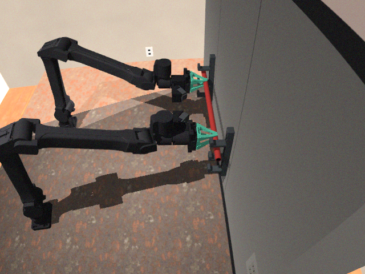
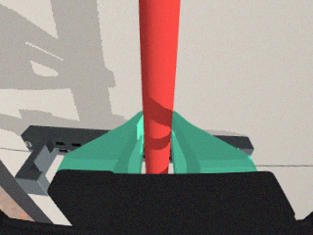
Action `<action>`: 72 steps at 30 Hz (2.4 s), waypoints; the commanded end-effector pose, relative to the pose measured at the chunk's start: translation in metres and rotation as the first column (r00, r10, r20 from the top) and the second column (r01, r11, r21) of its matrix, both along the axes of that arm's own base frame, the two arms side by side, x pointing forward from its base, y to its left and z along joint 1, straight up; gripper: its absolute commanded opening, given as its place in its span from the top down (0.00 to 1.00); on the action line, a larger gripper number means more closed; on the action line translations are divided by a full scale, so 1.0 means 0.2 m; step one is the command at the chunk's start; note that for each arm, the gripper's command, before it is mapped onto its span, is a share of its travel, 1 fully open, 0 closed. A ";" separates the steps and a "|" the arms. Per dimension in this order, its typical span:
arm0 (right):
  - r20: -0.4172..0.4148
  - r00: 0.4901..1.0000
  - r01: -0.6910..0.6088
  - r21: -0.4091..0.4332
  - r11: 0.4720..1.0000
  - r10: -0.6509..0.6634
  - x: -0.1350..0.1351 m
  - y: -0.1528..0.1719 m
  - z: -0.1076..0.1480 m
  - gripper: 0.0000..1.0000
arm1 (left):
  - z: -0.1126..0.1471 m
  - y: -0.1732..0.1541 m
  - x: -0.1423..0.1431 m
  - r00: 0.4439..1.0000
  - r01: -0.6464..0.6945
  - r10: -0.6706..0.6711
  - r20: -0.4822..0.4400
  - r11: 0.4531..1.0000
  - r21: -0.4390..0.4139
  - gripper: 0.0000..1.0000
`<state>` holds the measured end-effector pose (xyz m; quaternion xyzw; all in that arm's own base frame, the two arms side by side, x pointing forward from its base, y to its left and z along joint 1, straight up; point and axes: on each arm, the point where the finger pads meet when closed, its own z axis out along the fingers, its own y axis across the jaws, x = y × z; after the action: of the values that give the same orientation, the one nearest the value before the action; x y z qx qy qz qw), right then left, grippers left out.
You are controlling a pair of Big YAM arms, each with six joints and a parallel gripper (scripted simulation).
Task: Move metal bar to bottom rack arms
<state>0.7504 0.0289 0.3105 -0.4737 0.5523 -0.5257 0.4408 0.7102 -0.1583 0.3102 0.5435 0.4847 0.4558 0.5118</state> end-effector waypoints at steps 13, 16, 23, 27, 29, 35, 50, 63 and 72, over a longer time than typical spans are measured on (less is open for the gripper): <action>0.106 0.994 -0.002 0.004 1.000 0.001 -0.07 0.02 0.27 1.00 | 0.29 0.08 -0.09 0.995 -0.017 0.018 0.098 1.000 -0.013 1.00; 0.106 0.994 -0.002 0.004 1.000 0.001 -0.08 0.02 0.26 1.00 | 0.28 0.08 -0.10 0.995 -0.017 0.018 0.098 1.000 -0.013 1.00; 0.106 0.994 -0.002 0.004 1.000 0.001 -0.11 0.02 0.23 1.00 | 0.25 0.08 -0.13 0.995 -0.017 0.018 0.098 1.000 -0.013 1.00; 0.106 0.994 -0.002 0.004 1.000 0.001 -0.12 0.02 0.23 1.00 | 0.25 0.08 -0.14 0.995 -0.017 0.018 0.098 1.000 -0.013 1.00; 0.106 0.994 -0.002 0.004 1.000 0.001 -0.13 0.02 0.23 1.00 | 0.25 0.08 -0.15 0.995 -0.017 0.018 0.098 1.000 -0.013 1.00; 0.106 0.994 -0.002 0.004 1.000 0.001 -0.15 0.02 0.23 1.00 | 0.25 0.07 -0.18 0.995 -0.017 0.018 0.098 1.000 -0.013 1.00; 0.106 0.994 -0.002 0.004 1.000 0.001 -0.18 0.01 0.22 1.00 | 0.24 0.06 -0.20 0.995 -0.017 0.018 0.098 1.000 -0.013 1.00; 0.106 0.994 -0.002 0.004 1.000 0.001 -0.20 -0.01 0.20 1.00 | 0.23 0.05 -0.22 0.995 -0.017 0.018 0.098 1.000 -0.013 1.00; 0.106 0.994 -0.002 0.004 1.000 0.001 -0.24 -0.01 0.19 1.00 | 0.21 0.03 -0.26 0.995 -0.017 0.018 0.098 1.000 -0.013 1.00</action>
<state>0.7101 0.0373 0.3019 -0.4756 0.5472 -0.5240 0.4469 0.6678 -0.1517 0.3016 0.5421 0.4883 0.4593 0.5067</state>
